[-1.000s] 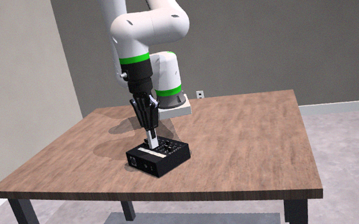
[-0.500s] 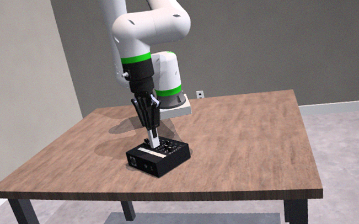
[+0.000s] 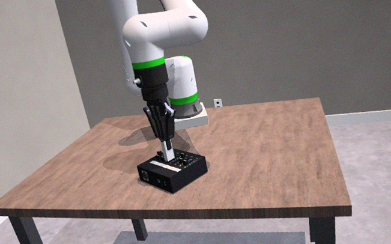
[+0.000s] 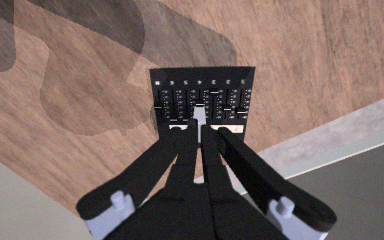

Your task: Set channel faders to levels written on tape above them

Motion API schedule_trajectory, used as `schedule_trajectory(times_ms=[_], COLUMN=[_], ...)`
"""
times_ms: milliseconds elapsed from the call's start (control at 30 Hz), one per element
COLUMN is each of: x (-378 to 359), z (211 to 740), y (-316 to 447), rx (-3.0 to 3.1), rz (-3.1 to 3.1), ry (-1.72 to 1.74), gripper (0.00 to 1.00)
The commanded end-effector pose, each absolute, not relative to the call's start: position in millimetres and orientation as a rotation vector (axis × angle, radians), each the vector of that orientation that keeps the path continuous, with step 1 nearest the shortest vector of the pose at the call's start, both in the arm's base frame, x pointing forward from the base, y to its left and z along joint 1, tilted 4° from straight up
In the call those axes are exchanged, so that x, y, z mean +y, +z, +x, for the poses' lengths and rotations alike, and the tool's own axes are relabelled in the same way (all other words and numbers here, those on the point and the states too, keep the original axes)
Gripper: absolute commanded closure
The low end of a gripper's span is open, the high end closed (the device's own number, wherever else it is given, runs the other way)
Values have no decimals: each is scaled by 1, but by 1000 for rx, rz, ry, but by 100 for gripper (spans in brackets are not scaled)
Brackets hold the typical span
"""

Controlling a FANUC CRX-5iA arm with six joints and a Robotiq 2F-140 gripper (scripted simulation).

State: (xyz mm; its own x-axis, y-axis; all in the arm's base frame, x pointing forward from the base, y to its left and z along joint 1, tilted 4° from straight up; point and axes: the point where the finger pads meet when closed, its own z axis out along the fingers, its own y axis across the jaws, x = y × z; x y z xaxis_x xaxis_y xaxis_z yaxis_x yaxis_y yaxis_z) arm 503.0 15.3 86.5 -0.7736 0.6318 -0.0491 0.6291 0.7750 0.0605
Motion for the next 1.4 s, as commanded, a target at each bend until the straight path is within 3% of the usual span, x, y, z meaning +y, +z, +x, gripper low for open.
schedule_trajectory(times_ms=[0, 1367], x=[15, 11], z=[503, 508], y=[87, 88], rx=[2896, 2896], rz=[1030, 1030], ry=[63, 63], gripper=[100, 100])
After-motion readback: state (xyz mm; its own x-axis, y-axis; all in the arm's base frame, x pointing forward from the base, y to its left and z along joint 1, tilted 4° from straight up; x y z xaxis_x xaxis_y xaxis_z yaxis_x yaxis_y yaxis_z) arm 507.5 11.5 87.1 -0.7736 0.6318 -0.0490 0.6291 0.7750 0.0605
